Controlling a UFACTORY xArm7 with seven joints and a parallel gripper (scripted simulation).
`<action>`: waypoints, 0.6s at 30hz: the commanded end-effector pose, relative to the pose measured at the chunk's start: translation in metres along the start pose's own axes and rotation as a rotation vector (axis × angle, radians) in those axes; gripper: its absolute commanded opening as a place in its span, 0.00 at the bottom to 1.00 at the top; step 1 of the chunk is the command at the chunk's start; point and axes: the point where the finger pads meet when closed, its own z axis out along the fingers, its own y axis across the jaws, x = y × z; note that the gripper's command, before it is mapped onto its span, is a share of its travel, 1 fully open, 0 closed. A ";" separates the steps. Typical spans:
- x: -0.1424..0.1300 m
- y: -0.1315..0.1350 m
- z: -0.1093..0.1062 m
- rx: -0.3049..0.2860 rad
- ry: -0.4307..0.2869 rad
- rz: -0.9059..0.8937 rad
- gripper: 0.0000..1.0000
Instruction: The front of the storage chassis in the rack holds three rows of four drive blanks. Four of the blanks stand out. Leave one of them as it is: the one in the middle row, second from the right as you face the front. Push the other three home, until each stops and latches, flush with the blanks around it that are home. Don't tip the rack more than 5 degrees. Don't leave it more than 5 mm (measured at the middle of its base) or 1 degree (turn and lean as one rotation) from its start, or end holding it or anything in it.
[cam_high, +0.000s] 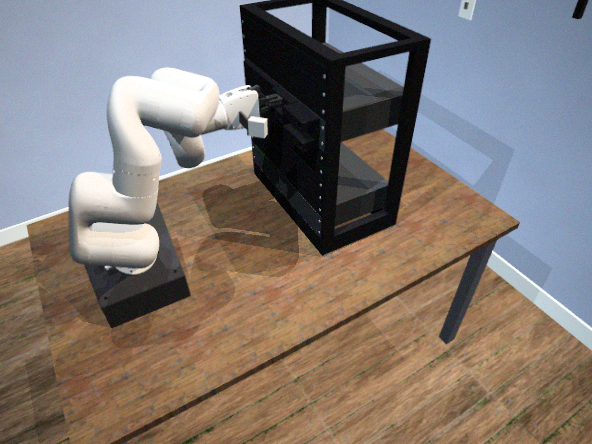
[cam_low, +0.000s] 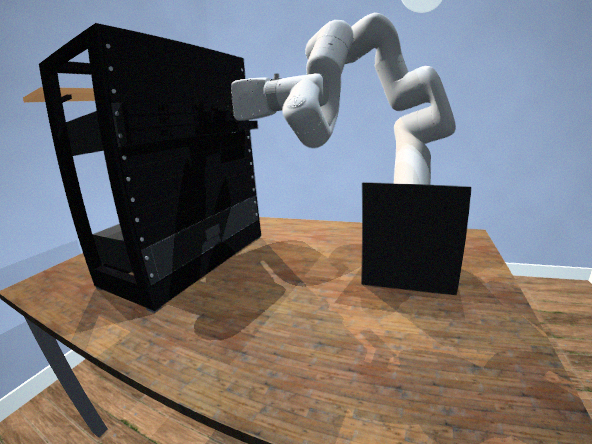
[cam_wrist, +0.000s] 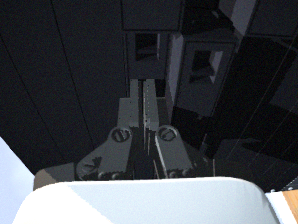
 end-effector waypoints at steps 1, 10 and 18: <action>-0.001 -0.002 0.002 0.003 -0.001 0.003 0.00; -0.001 -0.002 0.003 0.003 -0.001 0.003 0.00; -0.001 -0.002 0.005 0.003 -0.001 0.003 0.00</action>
